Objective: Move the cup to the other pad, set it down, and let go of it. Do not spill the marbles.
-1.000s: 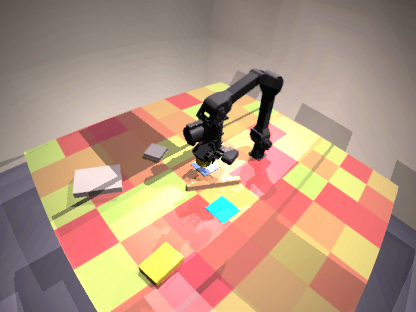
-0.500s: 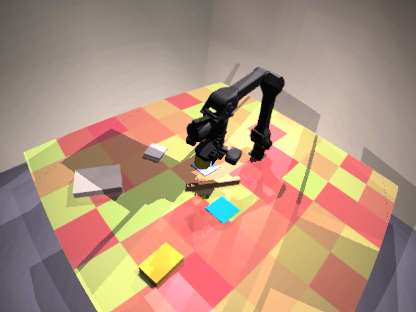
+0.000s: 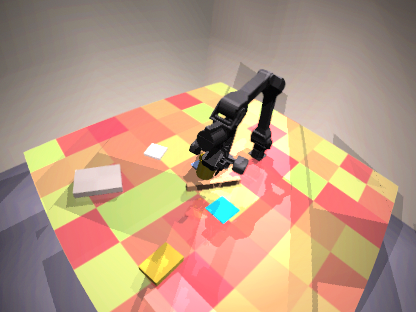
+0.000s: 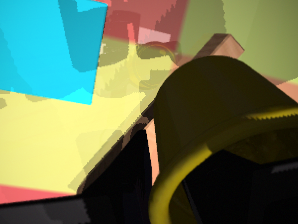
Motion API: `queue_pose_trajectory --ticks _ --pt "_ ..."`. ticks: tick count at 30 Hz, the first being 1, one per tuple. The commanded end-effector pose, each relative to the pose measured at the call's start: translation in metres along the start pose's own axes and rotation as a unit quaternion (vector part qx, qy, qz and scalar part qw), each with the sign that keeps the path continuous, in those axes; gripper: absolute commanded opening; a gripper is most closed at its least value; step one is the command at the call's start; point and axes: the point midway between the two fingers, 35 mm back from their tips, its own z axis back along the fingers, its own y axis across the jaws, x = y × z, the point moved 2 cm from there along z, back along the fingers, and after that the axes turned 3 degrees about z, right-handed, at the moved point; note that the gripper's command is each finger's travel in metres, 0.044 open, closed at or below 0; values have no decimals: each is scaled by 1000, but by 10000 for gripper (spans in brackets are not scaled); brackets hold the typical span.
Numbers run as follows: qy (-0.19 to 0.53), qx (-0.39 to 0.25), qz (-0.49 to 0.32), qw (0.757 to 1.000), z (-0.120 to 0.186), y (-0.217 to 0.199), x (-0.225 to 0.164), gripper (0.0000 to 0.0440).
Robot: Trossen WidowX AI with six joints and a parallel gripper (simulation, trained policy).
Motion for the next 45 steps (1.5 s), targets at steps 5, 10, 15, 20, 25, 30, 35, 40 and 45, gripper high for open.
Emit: queue_pose_trajectory --ticks 5,10,15,20,25,30,35,40,45 --pt "-20 -1 12 1000 -3 22 20 0" --pt "-31 -1 21 999 -6 38 31 0" --pt "-39 0 29 999 -12 57 41 0" --pt "-44 1 35 998 -19 75 47 0" --pt "-44 1 36 998 -31 88 50 0" --pt "-42 -2 34 999 -46 94 48 10" --pt "-38 -5 31 999 -60 96 44 34" --pt "-39 -5 28 999 -67 97 42 62" --pt "-52 -1 20 998 -65 97 44 119"
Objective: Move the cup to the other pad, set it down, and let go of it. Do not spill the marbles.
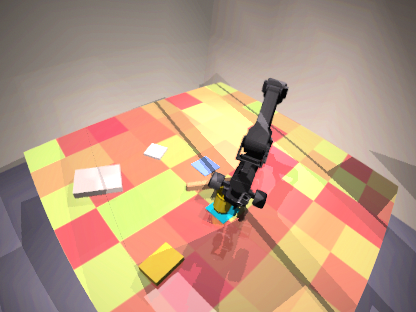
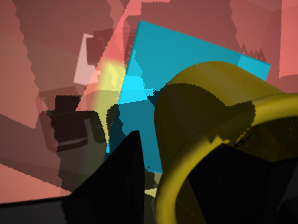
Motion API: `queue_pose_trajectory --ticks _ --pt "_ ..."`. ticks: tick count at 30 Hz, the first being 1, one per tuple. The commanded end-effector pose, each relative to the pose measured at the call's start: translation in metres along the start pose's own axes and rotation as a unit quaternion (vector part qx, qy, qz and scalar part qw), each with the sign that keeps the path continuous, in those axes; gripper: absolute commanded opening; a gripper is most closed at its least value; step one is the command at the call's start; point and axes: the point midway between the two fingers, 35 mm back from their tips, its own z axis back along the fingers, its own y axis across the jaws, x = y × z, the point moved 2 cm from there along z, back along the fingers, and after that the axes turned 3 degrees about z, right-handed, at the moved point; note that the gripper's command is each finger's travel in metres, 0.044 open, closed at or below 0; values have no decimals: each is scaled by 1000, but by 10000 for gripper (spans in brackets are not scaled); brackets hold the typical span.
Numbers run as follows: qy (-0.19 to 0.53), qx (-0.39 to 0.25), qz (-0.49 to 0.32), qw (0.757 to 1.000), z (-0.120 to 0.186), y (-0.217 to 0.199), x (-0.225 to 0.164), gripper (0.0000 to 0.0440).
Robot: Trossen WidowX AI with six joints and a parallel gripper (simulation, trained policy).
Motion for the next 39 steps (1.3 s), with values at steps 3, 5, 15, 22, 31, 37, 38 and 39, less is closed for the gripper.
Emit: queue_pose_trajectory --ticks 3,5,15,22,31,37,38,39 --pt "-21 7 -12 1000 6 0 5 144" --pt "-31 10 -13 999 11 -1 7 142" --pt "-54 23 -16 998 31 -1 4 155" --pt "-71 32 -25 997 50 -2 0 182" --pt "-104 36 -39 993 80 -6 1 260" --pt "-122 34 -53 991 97 -13 3 403" --pt "-125 33 -55 990 100 -15 4 428" --pt "-128 33 -57 990 103 -16 5 440"
